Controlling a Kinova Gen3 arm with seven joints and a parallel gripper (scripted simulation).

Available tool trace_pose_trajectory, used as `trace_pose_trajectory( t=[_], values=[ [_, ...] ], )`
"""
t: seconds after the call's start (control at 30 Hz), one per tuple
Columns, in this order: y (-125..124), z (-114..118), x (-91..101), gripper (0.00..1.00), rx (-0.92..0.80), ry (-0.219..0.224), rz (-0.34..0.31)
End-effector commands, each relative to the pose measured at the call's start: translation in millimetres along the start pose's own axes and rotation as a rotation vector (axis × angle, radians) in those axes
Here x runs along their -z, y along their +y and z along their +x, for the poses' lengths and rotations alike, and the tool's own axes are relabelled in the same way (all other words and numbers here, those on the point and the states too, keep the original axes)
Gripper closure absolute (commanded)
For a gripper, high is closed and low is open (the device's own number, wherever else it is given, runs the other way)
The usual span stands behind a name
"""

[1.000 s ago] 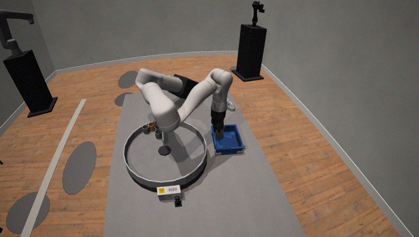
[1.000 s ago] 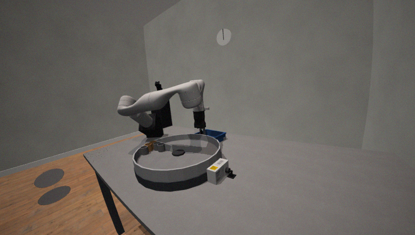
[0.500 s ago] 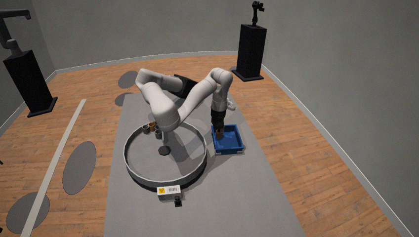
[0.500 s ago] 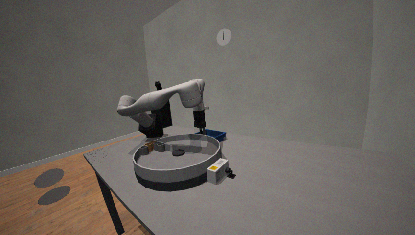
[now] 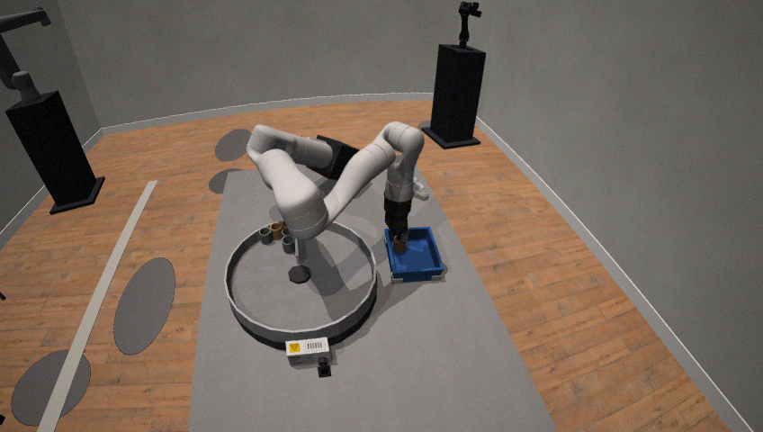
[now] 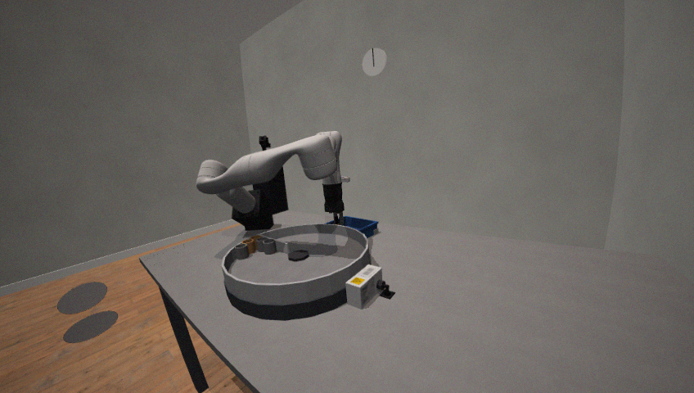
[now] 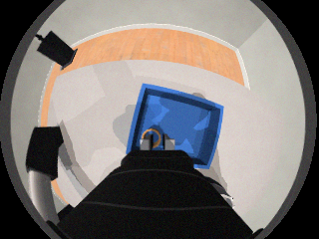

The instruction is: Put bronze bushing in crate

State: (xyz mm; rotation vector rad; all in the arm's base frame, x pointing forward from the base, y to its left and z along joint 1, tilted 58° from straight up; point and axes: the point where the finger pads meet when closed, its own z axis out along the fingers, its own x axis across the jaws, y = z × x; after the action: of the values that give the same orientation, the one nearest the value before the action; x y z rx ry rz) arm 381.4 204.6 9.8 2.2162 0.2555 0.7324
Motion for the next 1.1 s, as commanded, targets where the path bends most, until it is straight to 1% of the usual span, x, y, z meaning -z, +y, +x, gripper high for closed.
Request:
trace_pose_trajectory(
  t=[0.0, 0.07, 0.47, 0.63, 1.03, 1.07],
  values=[
    [-1, 0, 3.8, 0.53, 0.000, 0.002, 0.003],
    [-1, 0, 6.1, 0.53, 0.000, 0.002, 0.003],
    [-1, 0, 6.1, 0.53, 0.000, 0.002, 0.003],
    [0, 0, 59.0, 0.53, 0.000, 0.002, 0.003],
    [0, 0, 59.0, 0.53, 0.000, 0.002, 0.003],
    [0, 0, 69.4, 0.53, 0.000, 0.002, 0.002]
  ],
)
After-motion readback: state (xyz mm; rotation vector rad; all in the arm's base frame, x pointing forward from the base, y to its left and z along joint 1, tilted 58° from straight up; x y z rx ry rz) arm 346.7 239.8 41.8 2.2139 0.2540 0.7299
